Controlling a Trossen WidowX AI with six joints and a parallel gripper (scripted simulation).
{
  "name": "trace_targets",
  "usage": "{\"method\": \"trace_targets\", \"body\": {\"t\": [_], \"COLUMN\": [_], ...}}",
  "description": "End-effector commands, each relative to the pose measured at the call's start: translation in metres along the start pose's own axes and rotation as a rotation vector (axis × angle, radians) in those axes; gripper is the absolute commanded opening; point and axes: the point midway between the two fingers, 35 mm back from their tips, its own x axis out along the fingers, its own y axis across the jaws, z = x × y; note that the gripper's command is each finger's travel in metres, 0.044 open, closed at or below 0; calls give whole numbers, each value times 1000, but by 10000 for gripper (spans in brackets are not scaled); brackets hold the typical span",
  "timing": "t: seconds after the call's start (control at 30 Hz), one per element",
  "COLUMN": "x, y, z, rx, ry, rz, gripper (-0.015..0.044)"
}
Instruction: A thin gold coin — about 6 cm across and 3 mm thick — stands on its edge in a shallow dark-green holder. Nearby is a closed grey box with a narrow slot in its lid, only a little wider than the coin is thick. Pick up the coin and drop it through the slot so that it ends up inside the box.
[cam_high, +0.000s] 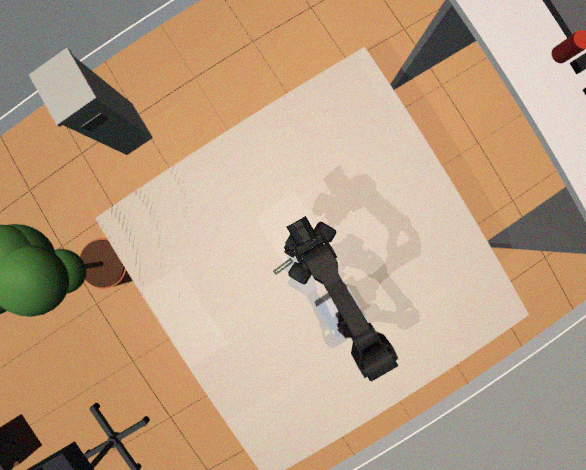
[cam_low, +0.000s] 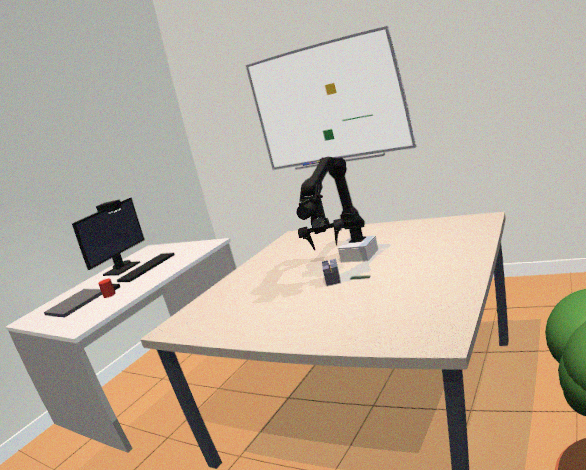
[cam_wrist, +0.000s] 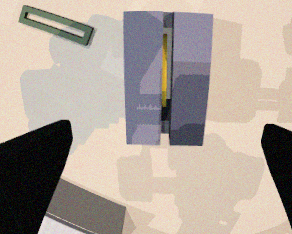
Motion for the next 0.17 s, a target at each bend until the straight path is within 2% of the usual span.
{"method": "trace_targets", "body": {"t": [0.0,0.13], "x": [-4,-4], "y": [1,1], "z": [-1,-1], "rx": [0,0], "ry": [5,5], "rz": [4,4], "gripper": [440,440]}}
